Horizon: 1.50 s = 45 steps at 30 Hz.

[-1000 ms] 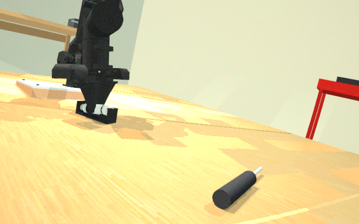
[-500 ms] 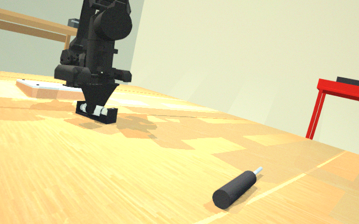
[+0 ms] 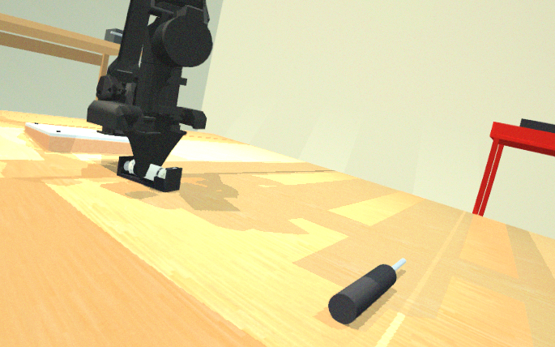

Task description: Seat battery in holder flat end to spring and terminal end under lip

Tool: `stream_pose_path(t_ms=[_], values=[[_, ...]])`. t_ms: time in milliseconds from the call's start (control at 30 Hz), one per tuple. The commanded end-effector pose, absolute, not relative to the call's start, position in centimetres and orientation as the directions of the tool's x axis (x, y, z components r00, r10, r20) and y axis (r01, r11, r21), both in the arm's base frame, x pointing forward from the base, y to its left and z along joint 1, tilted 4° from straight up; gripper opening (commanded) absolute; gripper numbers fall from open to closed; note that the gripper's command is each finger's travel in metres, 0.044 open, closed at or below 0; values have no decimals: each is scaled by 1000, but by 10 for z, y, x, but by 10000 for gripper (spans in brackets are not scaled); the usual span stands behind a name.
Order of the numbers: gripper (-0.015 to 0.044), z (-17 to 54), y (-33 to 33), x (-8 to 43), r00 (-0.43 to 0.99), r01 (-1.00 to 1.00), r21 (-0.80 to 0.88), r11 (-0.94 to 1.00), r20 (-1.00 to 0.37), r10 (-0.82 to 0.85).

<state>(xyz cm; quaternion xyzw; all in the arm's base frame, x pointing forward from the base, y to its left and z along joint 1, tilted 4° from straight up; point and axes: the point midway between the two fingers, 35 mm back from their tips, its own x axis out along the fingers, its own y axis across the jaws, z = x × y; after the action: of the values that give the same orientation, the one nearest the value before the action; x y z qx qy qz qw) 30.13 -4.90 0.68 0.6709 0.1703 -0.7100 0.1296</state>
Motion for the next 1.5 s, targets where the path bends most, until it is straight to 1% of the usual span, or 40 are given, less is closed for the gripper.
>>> stream_pose_path(t_ms=[0,367,1000,1133,1467], values=[[69,6,-49,302,-81,407,-68,-911,-996,38],[69,5,-45,311,-80,407,-68,-911,-996,39],[69,5,-45,312,-80,407,-69,-911,-996,40],[171,5,-45,312,-80,407,-69,-911,-996,40],[171,20,-45,312,-81,411,-70,-909,-996,40]])
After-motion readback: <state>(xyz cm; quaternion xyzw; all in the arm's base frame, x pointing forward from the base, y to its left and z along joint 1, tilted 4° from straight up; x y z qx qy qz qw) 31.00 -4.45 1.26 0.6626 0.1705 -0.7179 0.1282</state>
